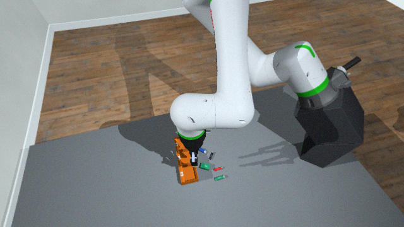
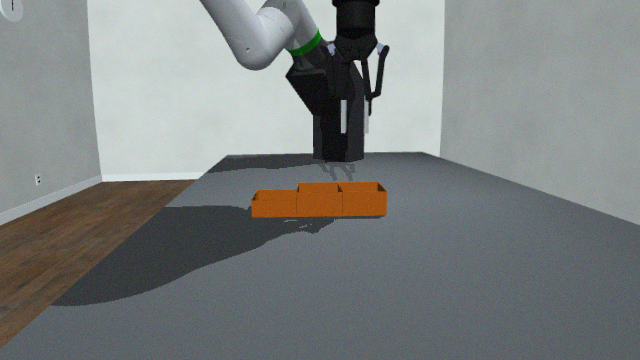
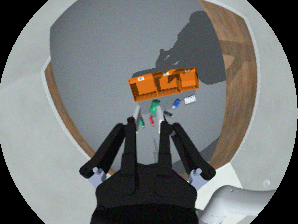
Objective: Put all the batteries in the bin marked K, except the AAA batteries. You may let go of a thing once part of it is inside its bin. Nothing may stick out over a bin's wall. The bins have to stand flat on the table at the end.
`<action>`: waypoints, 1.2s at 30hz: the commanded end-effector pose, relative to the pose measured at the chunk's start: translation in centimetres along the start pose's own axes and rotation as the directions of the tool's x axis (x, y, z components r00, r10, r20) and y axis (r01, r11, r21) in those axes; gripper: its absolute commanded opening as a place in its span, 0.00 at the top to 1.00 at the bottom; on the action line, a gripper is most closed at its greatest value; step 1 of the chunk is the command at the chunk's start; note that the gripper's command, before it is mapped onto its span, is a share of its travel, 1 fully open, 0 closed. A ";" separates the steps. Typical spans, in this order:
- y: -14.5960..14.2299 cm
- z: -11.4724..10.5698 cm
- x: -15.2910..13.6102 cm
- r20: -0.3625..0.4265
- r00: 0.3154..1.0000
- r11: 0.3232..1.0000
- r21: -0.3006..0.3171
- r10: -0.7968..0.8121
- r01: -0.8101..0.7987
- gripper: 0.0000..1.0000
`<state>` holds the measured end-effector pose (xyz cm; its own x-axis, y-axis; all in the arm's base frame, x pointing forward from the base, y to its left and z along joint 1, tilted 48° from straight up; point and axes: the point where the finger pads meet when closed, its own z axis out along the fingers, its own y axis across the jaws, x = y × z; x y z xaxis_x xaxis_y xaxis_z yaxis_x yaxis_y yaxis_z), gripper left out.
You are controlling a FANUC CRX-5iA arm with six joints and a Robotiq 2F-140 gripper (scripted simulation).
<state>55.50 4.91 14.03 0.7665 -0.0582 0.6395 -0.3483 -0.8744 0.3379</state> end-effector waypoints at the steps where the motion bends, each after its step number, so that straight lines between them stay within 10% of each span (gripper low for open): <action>1: 0.9 3.2 -2.0 -0.018 0.988 0.988 0.006 0.155 -0.155 0.75; 7: 2.3 6.9 -4.8 -0.029 0.967 0.968 0.011 0.252 -0.251 0.75; 36: 2.3 7.0 -4.7 -0.029 0.967 0.968 0.011 0.252 -0.251 0.75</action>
<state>54.91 -0.23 6.96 0.6383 -0.2623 0.7237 -0.5239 -0.8368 0.1587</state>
